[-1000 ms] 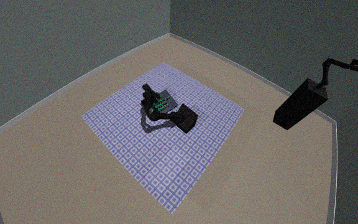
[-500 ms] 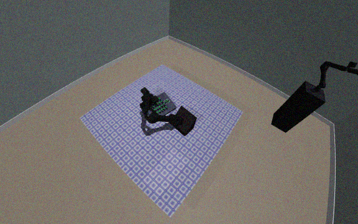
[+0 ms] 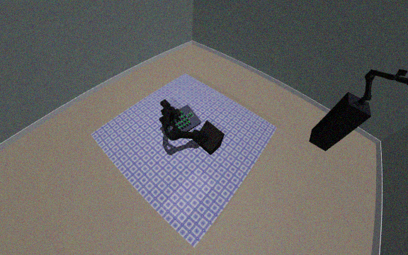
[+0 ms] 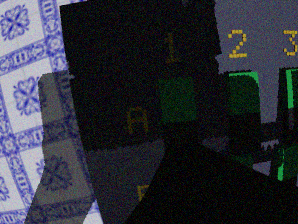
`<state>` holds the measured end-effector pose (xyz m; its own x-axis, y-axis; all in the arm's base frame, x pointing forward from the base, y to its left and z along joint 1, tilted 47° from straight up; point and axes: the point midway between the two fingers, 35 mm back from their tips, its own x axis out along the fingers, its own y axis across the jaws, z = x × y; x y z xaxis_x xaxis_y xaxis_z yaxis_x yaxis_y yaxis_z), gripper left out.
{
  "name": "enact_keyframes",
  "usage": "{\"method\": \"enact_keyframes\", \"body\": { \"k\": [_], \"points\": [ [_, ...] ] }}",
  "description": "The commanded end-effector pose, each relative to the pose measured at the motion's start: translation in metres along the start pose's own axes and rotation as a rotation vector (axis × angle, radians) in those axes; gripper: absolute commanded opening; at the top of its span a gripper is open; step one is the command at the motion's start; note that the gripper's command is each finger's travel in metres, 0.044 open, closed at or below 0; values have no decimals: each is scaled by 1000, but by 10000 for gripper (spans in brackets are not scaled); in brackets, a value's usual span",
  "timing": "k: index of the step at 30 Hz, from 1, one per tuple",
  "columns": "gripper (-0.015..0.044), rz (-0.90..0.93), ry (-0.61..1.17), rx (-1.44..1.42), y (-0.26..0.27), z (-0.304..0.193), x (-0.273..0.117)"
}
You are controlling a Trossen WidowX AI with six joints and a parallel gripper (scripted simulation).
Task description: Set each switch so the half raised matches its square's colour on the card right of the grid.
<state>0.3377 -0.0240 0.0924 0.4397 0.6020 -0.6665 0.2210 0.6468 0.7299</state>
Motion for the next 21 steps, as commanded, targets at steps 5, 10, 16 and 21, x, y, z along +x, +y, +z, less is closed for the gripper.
{"method": "enact_keyframes", "body": {
  "k": [5, 10, 16, 21],
  "points": [
    [0, -4, -2, 3, -1, 0, 1],
    [0, -4, -2, 3, -1, 0, 2],
    [0, -4, -2, 3, -1, 0, 3],
    [0, -4, -2, 3, -1, 0, 3]
  ]
}}
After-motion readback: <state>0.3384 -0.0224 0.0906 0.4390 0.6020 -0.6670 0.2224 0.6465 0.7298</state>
